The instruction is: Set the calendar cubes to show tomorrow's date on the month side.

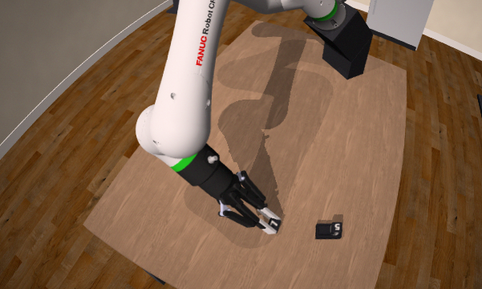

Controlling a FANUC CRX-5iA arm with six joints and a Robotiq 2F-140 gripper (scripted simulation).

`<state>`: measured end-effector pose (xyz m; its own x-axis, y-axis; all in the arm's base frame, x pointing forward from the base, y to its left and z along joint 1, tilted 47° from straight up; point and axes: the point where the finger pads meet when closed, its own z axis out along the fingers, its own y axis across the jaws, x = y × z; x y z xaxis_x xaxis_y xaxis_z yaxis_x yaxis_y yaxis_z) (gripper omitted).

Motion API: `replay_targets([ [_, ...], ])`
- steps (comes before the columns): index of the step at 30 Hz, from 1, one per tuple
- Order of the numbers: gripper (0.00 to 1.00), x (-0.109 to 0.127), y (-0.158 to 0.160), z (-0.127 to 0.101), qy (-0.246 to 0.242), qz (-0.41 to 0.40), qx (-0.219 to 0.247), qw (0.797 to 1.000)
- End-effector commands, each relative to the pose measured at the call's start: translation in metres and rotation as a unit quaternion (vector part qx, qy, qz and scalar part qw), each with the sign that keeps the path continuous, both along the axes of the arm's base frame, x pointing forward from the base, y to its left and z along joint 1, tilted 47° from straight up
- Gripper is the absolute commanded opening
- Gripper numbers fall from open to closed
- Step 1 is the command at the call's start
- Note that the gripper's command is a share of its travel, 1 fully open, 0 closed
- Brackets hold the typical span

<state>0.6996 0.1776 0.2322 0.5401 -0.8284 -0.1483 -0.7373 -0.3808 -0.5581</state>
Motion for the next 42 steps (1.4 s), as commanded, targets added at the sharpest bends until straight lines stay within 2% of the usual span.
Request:
replay_targets([
  [1,0.24,0.0,0.0002,0.0002,0.0,0.0,0.0,1.0],
  [18,0.35,0.0,0.0002,0.0002,0.0,0.0,0.0,1.0],
  [19,0.46,0.0,0.0002,0.0002,0.0,0.0,0.0,1.0],
  [42,0.46,-0.0009,0.0006,0.0012,0.0,0.0,0.0,1.0],
])
